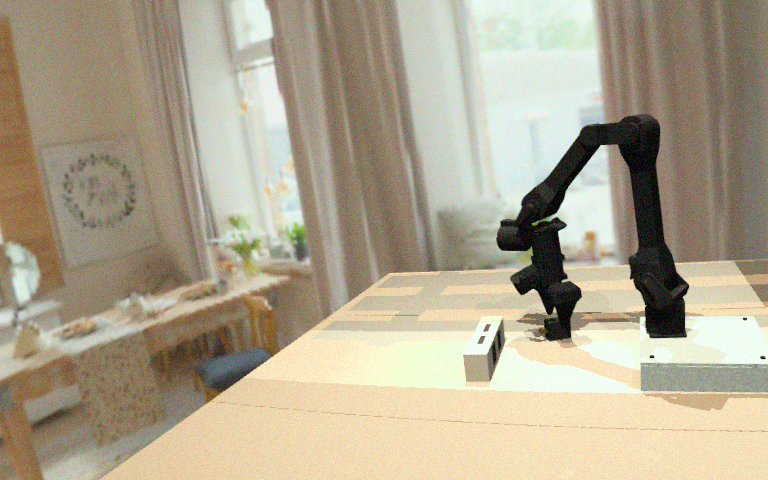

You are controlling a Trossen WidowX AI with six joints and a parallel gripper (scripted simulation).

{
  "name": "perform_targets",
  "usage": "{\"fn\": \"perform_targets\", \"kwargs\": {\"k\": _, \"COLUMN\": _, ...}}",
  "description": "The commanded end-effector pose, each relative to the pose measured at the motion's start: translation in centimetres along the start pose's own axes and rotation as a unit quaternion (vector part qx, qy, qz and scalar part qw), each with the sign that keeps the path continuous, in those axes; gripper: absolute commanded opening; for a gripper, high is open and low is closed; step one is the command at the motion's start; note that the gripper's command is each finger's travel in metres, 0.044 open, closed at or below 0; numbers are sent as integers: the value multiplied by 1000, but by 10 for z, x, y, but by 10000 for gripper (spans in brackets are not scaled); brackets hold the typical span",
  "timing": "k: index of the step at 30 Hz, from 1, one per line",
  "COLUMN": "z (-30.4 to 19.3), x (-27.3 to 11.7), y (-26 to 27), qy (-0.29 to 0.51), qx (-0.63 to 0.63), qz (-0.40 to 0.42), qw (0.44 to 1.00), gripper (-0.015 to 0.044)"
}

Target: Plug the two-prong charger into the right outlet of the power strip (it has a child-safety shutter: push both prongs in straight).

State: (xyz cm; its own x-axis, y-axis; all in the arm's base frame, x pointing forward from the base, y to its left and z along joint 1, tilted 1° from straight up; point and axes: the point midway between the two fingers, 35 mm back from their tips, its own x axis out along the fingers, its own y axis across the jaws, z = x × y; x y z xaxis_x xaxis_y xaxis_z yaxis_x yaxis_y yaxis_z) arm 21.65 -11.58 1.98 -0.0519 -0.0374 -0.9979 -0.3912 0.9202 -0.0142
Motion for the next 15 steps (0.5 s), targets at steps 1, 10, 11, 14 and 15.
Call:
{"fn": "perform_targets", "kwargs": {"k": 1, "z": -1, "x": 8, "y": 1, "qy": 3, "qx": -2, "qz": 1, "qw": 1000, "gripper": 440}}
{"fn": "perform_targets", "kwargs": {"k": 10, "z": 0, "x": 23, "y": 2, "qy": 3, "qx": -2, "qz": 1, "qw": 1000, "gripper": 440}}
{"fn": "perform_targets", "kwargs": {"k": 11, "z": 0, "x": 24, "y": 2, "qy": 3, "qx": -2, "qz": 1, "qw": 1000, "gripper": 440}}
{"fn": "perform_targets", "kwargs": {"k": 14, "z": 0, "x": 28, "y": 2, "qy": 3, "qx": -2, "qz": 1, "qw": 1000, "gripper": 440}}
{"fn": "perform_targets", "kwargs": {"k": 15, "z": 0, "x": 28, "y": 2, "qy": 3, "qx": -2, "qz": 1, "qw": 1000, "gripper": 440}}
